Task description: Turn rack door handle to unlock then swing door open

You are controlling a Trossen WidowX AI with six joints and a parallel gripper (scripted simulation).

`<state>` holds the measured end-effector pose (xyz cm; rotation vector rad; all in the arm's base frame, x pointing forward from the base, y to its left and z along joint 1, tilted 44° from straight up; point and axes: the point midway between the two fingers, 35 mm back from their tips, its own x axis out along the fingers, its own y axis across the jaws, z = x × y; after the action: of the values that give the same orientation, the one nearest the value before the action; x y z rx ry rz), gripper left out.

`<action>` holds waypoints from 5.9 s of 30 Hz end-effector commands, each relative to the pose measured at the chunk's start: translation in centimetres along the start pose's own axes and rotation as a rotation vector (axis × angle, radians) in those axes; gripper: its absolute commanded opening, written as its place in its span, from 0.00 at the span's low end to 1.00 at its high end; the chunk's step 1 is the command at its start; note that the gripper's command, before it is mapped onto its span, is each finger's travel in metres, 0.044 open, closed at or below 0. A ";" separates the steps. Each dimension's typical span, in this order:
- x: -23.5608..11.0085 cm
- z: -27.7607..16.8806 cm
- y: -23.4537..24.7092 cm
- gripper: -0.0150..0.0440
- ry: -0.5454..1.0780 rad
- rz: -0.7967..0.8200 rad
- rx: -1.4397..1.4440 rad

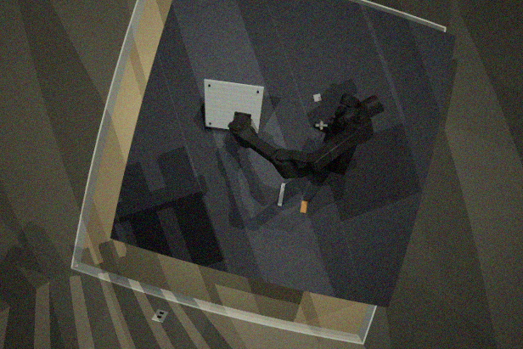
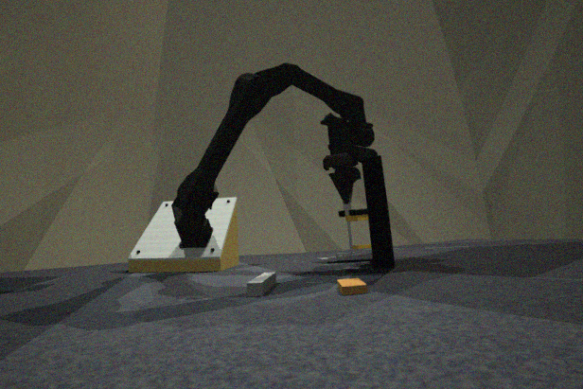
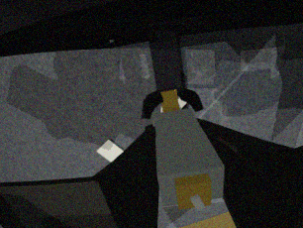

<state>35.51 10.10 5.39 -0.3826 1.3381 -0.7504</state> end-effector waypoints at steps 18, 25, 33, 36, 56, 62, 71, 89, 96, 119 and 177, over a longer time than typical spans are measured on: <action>0.1 -0.1 0.0 0.28 0.005 -0.001 -0.867; 0.1 -0.1 0.0 0.28 0.005 0.000 -1.212; 0.1 -0.1 0.0 0.28 0.005 0.001 -1.607; 0.1 -0.1 0.0 0.28 0.005 0.002 -1.755; 0.1 -0.1 0.0 0.51 0.005 0.002 -1.926; 0.1 -0.1 0.0 0.75 0.005 0.002 -1.926; 0.1 -0.1 0.0 0.75 0.005 0.001 -1.555; 0.1 -0.1 0.0 0.75 0.004 -0.001 -0.663; 0.1 -0.1 0.0 0.75 0.004 -0.002 -0.316; 0.1 -0.1 0.0 0.75 0.003 -0.004 0.823; 0.1 -0.1 0.0 0.38 0.001 -0.005 1.739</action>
<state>35.40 10.06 5.29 0.9924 0.3075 -1.5845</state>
